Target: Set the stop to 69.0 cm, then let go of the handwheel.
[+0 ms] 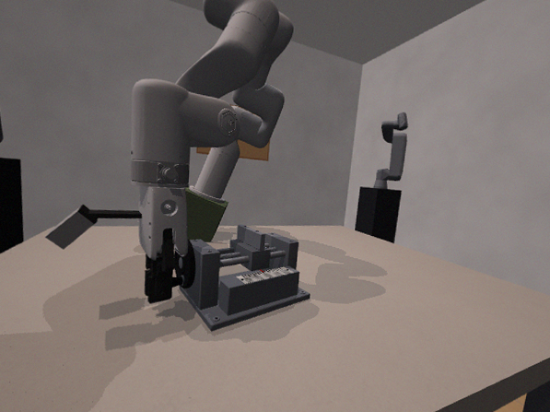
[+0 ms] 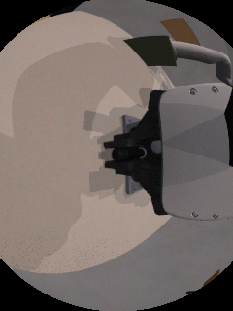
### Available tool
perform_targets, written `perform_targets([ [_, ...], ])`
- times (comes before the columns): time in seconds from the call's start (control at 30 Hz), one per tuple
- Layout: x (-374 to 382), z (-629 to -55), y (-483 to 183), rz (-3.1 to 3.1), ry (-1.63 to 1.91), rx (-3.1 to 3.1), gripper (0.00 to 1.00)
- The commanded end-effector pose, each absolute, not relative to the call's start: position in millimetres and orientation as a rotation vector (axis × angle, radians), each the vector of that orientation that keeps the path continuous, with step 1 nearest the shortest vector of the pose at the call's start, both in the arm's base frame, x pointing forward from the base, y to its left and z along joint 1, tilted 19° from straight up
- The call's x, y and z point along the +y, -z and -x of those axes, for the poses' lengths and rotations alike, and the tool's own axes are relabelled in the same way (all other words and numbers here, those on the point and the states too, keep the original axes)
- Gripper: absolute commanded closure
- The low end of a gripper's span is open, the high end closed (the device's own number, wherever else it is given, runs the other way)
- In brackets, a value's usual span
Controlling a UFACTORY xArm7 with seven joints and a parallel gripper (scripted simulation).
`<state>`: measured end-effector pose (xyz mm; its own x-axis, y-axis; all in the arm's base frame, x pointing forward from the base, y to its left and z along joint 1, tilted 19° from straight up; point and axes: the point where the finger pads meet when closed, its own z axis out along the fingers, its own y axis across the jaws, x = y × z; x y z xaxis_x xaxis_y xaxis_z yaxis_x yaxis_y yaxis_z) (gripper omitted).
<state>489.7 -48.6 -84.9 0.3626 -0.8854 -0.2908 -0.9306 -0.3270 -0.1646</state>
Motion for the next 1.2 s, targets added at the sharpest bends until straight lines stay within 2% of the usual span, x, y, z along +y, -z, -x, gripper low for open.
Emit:
perform_targets([
  [0.0,-51,-487,86,2.326,-0.204,1.605,0.94],
  [1.17,-61,-465,83,2.326,-0.204,1.605,0.94],
])
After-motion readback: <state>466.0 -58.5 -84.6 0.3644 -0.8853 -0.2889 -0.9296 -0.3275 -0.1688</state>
